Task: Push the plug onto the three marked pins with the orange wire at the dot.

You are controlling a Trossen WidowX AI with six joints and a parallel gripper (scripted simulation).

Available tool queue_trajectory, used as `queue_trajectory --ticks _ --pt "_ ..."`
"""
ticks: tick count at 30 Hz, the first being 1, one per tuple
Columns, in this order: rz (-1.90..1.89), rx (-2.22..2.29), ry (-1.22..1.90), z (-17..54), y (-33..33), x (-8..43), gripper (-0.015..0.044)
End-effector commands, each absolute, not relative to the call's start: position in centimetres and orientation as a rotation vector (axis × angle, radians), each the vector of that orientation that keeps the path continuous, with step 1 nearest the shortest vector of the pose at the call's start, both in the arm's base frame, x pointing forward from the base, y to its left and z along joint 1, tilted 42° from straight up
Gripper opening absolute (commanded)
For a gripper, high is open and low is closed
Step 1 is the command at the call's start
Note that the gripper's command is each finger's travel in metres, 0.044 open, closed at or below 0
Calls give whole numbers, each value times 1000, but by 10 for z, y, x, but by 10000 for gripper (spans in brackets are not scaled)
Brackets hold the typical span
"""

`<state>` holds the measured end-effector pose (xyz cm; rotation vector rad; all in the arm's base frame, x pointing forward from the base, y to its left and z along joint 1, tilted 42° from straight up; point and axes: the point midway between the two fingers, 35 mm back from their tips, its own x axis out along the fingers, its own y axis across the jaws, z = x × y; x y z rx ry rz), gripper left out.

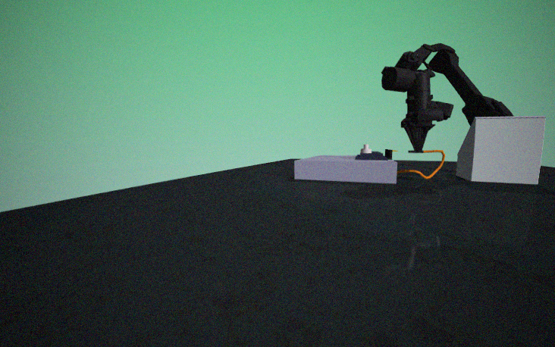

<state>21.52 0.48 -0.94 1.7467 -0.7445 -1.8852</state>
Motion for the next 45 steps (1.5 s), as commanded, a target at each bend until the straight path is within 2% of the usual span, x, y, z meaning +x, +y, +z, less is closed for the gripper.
queue_trajectory --ticks 1,45 --pt "-1874 1762 -740 -10 5 233 0" --pt "-1872 1764 -741 -7 3 267 0"
